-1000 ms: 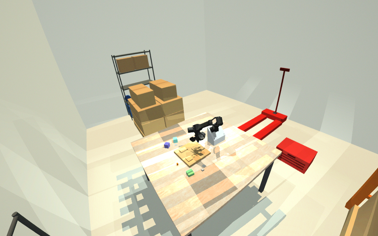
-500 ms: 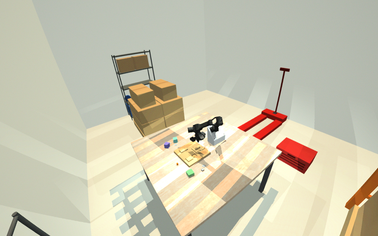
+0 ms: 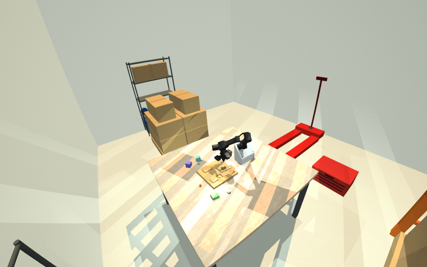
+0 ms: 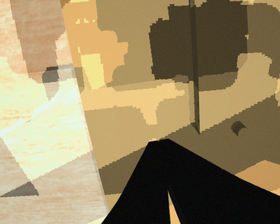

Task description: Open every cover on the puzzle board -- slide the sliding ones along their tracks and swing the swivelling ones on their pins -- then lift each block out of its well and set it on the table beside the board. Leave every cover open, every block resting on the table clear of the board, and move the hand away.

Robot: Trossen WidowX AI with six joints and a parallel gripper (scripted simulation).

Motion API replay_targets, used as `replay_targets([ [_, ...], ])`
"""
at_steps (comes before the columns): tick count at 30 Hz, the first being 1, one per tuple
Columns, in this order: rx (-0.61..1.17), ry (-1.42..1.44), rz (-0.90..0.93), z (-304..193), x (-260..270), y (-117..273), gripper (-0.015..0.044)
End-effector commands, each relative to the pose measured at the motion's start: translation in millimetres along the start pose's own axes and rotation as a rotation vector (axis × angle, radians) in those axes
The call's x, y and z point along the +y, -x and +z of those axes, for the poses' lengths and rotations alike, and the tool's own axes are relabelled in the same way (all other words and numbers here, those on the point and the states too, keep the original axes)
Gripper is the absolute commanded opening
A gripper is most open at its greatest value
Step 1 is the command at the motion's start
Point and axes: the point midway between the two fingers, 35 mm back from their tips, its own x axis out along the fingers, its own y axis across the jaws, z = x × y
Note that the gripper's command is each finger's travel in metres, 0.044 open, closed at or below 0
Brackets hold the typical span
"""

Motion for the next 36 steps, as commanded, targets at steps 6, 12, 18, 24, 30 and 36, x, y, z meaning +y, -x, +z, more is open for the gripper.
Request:
replay_targets([
  [6,0.001,-0.005,0.001,-1,0,-10,0.0000],
  [12,0.002,-0.005,0.001,-1,0,-16,0.0000],
  [18,0.002,-0.005,0.001,-1,0,-22,0.0000],
  [24,0.002,-0.005,0.000,-1,0,-28,0.0000],
  [30,0.001,-0.005,0.001,-1,0,-34,0.0000],
  [36,0.000,-0.005,0.001,-1,1,-40,0.0000],
])
